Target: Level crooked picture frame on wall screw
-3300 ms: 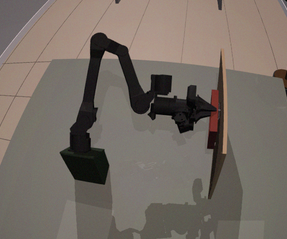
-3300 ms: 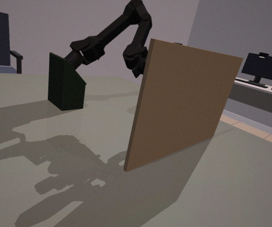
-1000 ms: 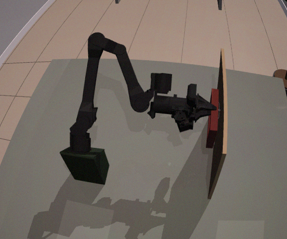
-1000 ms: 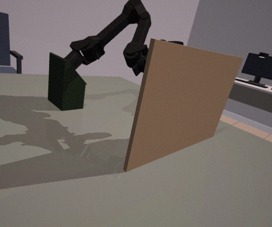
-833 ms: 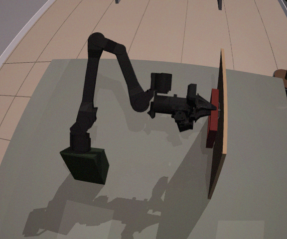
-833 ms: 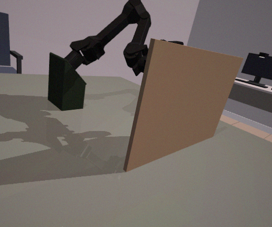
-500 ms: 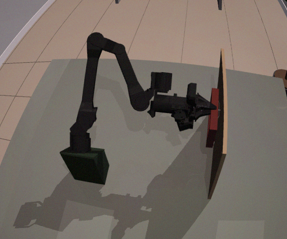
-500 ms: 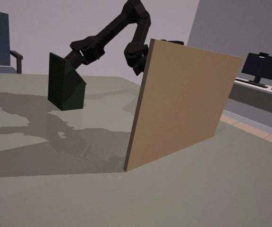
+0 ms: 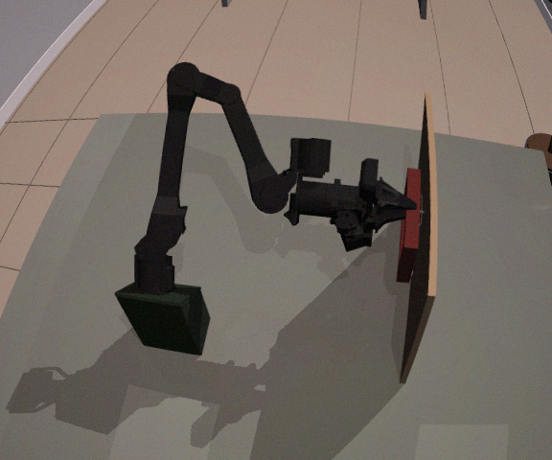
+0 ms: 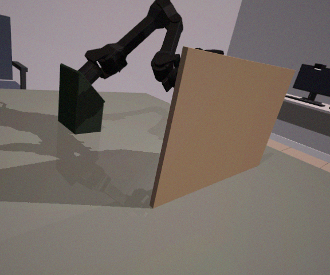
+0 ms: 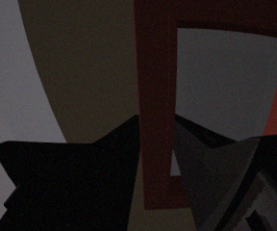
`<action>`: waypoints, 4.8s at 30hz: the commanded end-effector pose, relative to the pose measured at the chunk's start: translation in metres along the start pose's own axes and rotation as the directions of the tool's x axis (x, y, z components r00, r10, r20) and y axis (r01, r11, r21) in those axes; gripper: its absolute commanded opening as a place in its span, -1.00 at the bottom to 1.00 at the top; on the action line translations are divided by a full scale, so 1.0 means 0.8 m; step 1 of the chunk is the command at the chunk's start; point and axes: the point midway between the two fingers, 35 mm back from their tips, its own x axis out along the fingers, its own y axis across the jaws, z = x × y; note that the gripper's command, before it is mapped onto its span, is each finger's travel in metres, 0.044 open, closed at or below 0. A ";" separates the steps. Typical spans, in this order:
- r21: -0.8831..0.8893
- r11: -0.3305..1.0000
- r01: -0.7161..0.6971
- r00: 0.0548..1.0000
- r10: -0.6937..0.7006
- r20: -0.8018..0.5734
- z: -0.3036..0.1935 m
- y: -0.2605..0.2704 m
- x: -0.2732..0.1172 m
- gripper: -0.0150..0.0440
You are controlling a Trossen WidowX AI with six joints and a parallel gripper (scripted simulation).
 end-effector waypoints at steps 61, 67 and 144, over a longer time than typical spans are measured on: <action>-0.016 1.000 -0.003 1.000 0.003 -0.001 -0.001 -0.006 0.001 -0.49; -0.057 0.998 -0.003 1.000 0.003 -0.001 -0.001 -0.006 0.001 -0.49; 0.169 0.986 -0.002 1.000 0.000 0.007 0.024 0.041 -0.246 0.39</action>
